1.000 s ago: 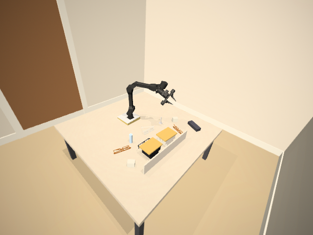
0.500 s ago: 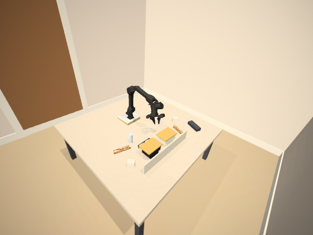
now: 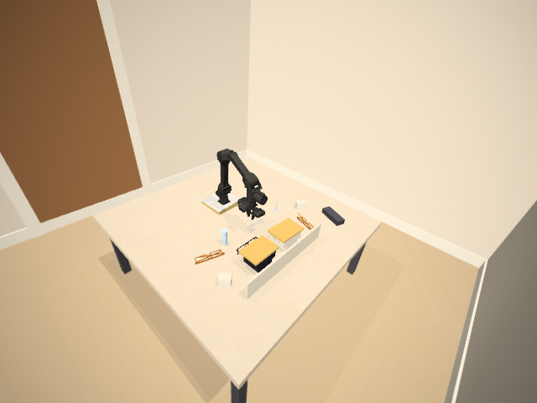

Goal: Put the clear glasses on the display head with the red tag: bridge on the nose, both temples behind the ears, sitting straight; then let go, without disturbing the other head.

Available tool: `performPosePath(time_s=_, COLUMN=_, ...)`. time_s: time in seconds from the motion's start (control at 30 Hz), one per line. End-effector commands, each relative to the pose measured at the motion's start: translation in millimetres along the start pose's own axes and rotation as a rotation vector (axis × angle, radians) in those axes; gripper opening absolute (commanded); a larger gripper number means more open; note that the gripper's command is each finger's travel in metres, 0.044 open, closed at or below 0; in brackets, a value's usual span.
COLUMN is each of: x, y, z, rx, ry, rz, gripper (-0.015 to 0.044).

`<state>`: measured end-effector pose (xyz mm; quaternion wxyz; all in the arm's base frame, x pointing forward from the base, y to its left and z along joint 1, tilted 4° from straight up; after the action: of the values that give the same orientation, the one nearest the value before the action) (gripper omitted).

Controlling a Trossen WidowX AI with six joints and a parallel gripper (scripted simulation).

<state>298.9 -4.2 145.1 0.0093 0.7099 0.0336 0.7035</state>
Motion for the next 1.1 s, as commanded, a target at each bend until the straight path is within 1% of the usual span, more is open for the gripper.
performPosePath(time_s=0.0, x=-0.5, y=1.0, z=0.1, rx=-0.007, ry=-0.005, rz=0.006, gripper=0.012)
performPosePath(time_s=0.27, x=-3.2, y=1.0, z=0.6, rx=-0.007, ry=-0.005, rz=0.006, gripper=0.012)
performPosePath(time_s=1.07, x=-42.1, y=1.5, z=5.6, rx=-0.007, ry=-0.005, rz=0.005, gripper=0.012)
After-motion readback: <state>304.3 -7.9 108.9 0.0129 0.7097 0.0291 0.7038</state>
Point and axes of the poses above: the point midway between the two fingers, 35 mm back from their tips, its own x axis back along the fingers, its own z axis across the jaws, y = z × x, the point moved 7 cm from there along x, back along the fingers, and after that the axes turned 2 degrees about x, right-handed, at the moved point
